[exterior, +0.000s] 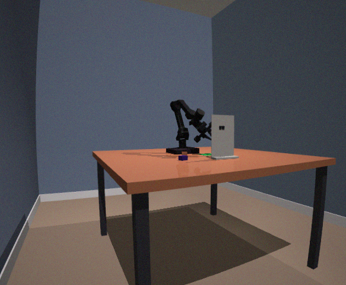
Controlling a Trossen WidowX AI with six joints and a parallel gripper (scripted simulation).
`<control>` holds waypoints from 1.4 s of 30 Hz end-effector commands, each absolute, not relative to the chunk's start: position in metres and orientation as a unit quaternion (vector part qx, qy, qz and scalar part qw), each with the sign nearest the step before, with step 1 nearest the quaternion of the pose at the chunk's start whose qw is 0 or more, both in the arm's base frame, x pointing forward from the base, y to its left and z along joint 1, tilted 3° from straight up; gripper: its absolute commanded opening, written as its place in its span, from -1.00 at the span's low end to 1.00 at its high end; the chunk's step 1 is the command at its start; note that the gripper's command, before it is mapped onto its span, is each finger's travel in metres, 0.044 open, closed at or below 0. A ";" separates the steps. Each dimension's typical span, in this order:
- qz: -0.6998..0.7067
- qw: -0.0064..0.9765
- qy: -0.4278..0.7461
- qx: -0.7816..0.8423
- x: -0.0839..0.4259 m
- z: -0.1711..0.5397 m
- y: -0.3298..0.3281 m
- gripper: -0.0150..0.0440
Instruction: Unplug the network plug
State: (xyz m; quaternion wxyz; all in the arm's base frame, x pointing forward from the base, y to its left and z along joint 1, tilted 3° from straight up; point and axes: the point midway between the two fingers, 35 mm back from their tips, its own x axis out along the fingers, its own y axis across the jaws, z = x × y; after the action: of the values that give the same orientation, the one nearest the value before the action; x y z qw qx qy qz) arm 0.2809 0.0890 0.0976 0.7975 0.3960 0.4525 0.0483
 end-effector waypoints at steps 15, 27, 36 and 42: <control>0.102 0.727 0.615 0.289 0.229 0.075 0.094 -0.49; 0.113 0.714 0.633 0.279 0.222 0.070 0.095 -0.49; 0.113 0.714 0.633 0.279 0.224 0.053 0.094 -0.49; 0.113 0.714 0.633 0.278 0.224 0.041 0.093 -0.49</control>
State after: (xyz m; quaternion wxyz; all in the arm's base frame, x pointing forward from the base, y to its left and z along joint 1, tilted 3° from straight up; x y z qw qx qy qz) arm 0.2249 0.0932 0.0504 0.7172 0.2783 0.6290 0.1121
